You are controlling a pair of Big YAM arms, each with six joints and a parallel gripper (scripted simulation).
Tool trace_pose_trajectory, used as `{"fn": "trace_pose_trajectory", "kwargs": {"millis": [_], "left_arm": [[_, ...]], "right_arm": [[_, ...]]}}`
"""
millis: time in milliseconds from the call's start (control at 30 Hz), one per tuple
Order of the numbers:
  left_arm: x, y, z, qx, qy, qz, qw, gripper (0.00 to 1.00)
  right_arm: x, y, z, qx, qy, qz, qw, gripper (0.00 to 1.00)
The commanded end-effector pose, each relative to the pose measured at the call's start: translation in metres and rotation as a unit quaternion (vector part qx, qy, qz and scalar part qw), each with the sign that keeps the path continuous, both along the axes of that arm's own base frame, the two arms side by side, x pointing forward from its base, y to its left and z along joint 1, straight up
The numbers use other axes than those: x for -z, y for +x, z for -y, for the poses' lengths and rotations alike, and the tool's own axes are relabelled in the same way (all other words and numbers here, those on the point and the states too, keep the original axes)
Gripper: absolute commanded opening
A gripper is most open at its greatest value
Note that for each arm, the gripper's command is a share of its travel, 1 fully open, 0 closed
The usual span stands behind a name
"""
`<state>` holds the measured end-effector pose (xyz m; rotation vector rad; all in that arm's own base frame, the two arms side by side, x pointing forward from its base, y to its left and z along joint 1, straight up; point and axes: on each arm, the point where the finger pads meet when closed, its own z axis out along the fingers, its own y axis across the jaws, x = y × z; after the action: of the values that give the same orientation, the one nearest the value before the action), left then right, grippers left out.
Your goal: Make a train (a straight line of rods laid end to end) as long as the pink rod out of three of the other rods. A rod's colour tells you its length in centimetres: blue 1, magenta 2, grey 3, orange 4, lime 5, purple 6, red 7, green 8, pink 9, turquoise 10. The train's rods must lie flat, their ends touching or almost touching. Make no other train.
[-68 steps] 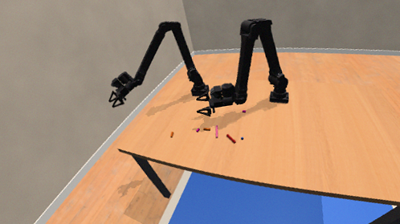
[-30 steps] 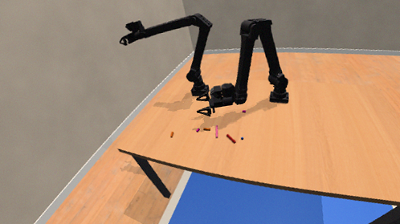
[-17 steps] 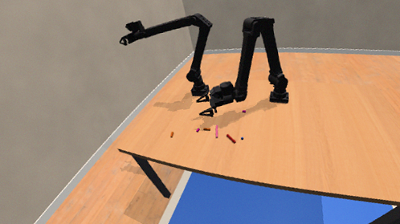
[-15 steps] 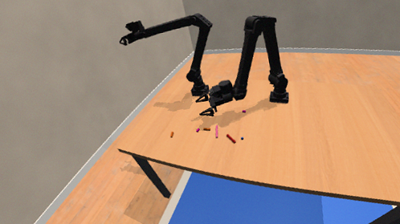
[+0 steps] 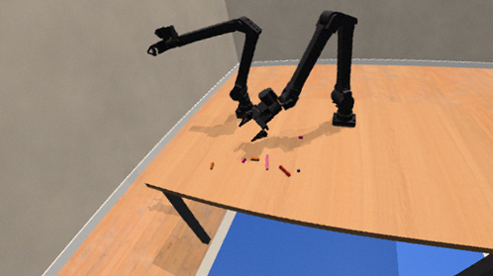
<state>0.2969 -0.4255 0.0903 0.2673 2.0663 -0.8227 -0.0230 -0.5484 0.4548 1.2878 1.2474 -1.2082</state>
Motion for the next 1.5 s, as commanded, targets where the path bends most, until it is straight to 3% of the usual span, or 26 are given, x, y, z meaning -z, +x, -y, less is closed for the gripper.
{"fn": "trace_pose_trajectory", "kwargs": {"millis": [0,167,233,333,733,800,1100,1300,1367,1467], "left_arm": [[-0.027,0.007,0.017,-0.04,-0.033,-0.053,0.997,1.0],[-0.027,0.011,0.013,-0.095,-0.017,-0.116,0.989,1.0],[-0.027,0.011,0.013,-0.095,-0.017,-0.116,0.989,1.0],[-0.013,0.013,0.01,-0.125,0.002,-0.157,0.98,1.0],[-0.002,0.023,0.0,-0.248,0.043,-0.304,0.919,1.0],[-0.002,0.023,0.0,-0.248,0.043,-0.304,0.919,1.0],[0.005,0.027,-0.007,-0.343,0.076,-0.421,0.837,1.0],[0.01,0.029,-0.011,-0.399,0.096,-0.488,0.77,1.0],[0.01,0.029,-0.011,-0.399,0.096,-0.488,0.77,1.0],[0.012,0.03,-0.014,-0.421,0.105,-0.516,0.738,1.0]], "right_arm": [[-0.046,-0.004,-0.004,0.005,-0.036,0.002,0.999,1.0],[-0.046,-0.004,-0.004,0.005,-0.036,0.002,0.999,1.0],[-0.046,-0.004,-0.004,0.005,-0.036,0.002,0.999,1.0],[-0.046,-0.004,-0.004,0.005,-0.036,0.002,0.999,1.0],[-0.046,-0.004,-0.004,0.005,-0.036,0.002,0.999,1.0],[-0.046,-0.004,-0.004,0.005,-0.036,0.002,0.999,1.0],[-0.046,-0.004,-0.004,0.005,-0.036,0.002,0.999,1.0],[-0.046,-0.004,-0.004,0.005,-0.036,0.002,0.999,1.0],[-0.046,-0.004,-0.004,0.005,-0.036,0.002,0.999,1.0],[-0.046,-0.004,-0.004,0.005,-0.036,0.002,0.999,1.0]]}}
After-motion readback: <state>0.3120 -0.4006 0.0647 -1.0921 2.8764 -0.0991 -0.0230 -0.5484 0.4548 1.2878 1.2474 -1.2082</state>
